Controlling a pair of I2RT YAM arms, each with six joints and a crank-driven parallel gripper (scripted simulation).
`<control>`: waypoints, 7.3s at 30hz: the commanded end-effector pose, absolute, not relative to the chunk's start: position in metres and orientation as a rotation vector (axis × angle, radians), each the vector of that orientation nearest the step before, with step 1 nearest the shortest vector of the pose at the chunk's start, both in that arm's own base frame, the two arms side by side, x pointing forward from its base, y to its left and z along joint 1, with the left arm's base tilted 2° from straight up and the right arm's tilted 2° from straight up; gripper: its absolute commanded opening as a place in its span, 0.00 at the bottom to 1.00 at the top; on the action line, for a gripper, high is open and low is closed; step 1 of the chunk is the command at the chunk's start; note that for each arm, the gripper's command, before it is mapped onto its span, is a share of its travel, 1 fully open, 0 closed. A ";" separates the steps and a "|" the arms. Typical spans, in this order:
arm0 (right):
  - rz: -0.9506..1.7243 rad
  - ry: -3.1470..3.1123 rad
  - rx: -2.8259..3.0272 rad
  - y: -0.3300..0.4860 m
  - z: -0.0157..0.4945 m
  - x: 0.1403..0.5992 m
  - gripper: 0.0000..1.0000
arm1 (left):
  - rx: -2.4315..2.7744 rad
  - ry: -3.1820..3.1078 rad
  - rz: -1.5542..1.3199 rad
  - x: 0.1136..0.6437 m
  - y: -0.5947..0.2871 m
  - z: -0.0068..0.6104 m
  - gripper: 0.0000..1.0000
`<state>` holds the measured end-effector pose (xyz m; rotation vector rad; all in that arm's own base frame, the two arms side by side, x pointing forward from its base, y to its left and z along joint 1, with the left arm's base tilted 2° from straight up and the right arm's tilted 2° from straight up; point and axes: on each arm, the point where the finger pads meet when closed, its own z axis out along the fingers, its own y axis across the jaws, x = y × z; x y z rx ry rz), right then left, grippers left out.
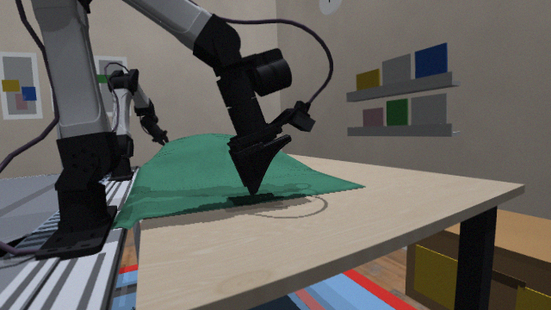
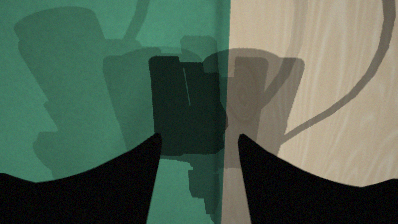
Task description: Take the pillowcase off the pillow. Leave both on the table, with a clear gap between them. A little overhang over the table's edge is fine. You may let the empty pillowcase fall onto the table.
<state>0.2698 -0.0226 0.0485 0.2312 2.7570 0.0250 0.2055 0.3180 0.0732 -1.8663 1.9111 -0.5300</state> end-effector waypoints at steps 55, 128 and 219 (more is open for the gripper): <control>0.035 2.771 0.221 -0.021 0.026 0.267 0.63 | -1.818 1.930 -0.515 0.212 0.318 0.072 0.01; 0.012 2.853 0.240 -0.024 0.008 0.247 0.26 | -1.818 1.930 -0.515 0.212 0.318 0.072 0.01; 0.027 2.744 0.224 -0.021 0.060 0.272 0.01 | -1.818 1.930 -0.515 0.212 0.318 0.072 0.01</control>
